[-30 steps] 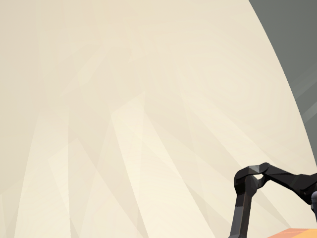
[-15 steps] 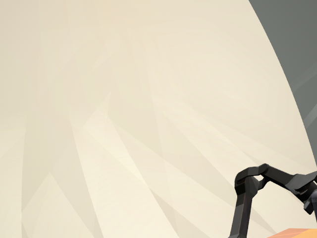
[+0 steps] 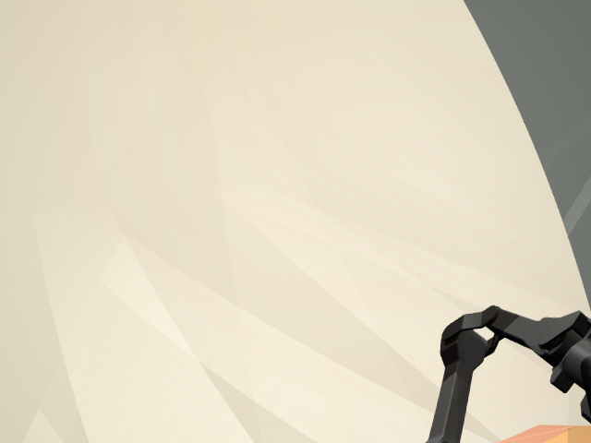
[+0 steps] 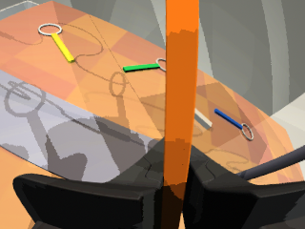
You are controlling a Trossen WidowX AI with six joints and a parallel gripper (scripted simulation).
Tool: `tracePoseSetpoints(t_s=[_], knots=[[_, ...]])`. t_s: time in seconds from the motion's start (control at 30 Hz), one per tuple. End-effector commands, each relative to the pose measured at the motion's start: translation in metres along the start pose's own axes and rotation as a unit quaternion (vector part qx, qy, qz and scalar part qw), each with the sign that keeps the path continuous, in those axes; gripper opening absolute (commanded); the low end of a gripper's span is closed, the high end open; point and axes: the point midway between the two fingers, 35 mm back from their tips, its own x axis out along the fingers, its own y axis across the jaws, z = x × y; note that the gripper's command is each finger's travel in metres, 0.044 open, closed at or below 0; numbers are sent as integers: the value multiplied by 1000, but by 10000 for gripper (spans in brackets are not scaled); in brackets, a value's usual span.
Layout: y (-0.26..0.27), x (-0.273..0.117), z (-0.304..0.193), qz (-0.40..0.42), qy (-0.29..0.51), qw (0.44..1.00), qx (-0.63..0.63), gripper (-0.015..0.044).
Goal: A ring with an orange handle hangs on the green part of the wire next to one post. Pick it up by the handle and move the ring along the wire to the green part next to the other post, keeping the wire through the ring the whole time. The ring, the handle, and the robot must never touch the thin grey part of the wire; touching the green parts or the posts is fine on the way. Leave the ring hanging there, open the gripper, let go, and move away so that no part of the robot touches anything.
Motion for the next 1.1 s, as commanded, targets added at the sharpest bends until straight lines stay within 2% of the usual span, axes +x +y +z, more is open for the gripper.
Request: tracePoseSetpoints(t_s=[0.0,0.53,1.07], knots=[[-16,-3,1,-27,5,999,-45,-150],[-73,-19,16,-125,27,968,-215,-150],[-116,-44,50,-218,48,899,-376,-150]])
